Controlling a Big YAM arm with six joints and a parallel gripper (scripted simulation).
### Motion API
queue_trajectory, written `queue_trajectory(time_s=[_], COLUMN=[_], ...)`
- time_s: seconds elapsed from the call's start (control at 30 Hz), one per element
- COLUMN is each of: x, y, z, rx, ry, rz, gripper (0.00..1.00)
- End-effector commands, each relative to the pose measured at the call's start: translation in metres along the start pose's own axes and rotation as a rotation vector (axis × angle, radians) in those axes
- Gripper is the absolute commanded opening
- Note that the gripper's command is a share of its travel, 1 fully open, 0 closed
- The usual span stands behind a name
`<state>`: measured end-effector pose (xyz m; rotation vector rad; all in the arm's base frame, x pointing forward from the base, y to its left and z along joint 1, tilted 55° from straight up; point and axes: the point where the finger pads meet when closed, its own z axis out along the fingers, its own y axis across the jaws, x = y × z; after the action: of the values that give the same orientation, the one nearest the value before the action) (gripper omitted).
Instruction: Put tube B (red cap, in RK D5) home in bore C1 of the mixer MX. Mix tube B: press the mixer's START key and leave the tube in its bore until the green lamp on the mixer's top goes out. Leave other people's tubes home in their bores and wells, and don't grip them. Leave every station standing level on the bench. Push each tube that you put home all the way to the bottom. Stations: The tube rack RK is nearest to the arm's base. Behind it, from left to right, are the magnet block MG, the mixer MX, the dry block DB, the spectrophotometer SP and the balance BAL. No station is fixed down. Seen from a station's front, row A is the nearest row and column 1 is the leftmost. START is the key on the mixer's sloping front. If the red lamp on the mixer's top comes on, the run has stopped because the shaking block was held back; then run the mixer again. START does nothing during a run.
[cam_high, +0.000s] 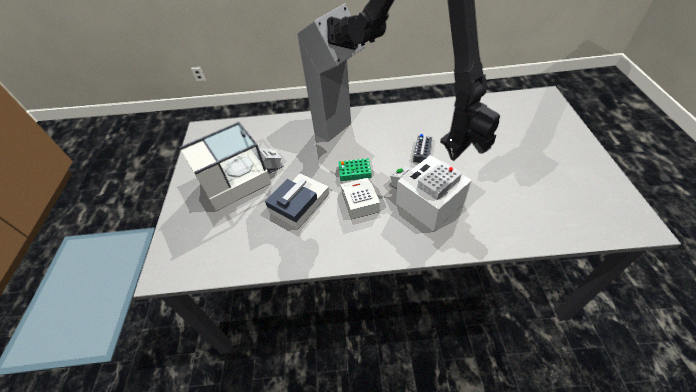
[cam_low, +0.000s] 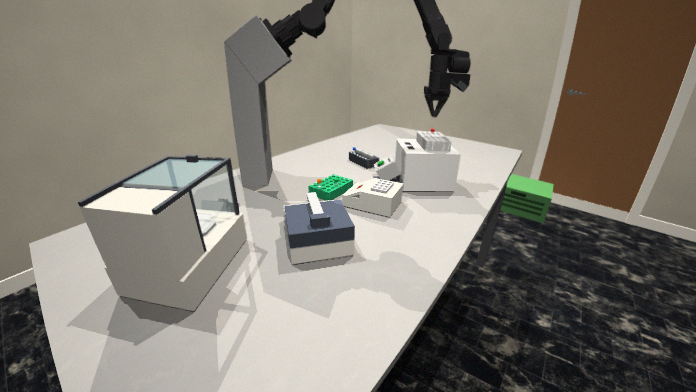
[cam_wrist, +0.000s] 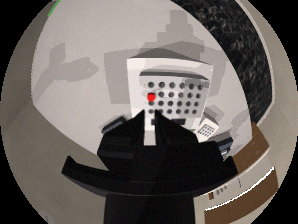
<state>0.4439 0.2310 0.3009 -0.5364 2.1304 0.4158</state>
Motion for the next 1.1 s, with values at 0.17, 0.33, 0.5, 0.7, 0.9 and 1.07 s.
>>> queue_trajectory(time_s=[0.17,0.33,0.5,0.7,0.9,1.07], x=[0.045,0.083,0.106,0.154,0.203,0.176], y=[-0.018,-0.028,-0.033,-0.044,-0.055,-0.050], z=[0.020,0.034,0.042,0.059,0.074,0.069], rx=[0.012,0.013,0.014,0.014,0.015,0.007], ry=[0.009,0.010,0.010,0.011,0.019,-0.032], rz=[0.048,0.080,0.112,0.128,0.162,0.138], gripper=[0.00,0.00,0.00,0.00,0.00,0.00])
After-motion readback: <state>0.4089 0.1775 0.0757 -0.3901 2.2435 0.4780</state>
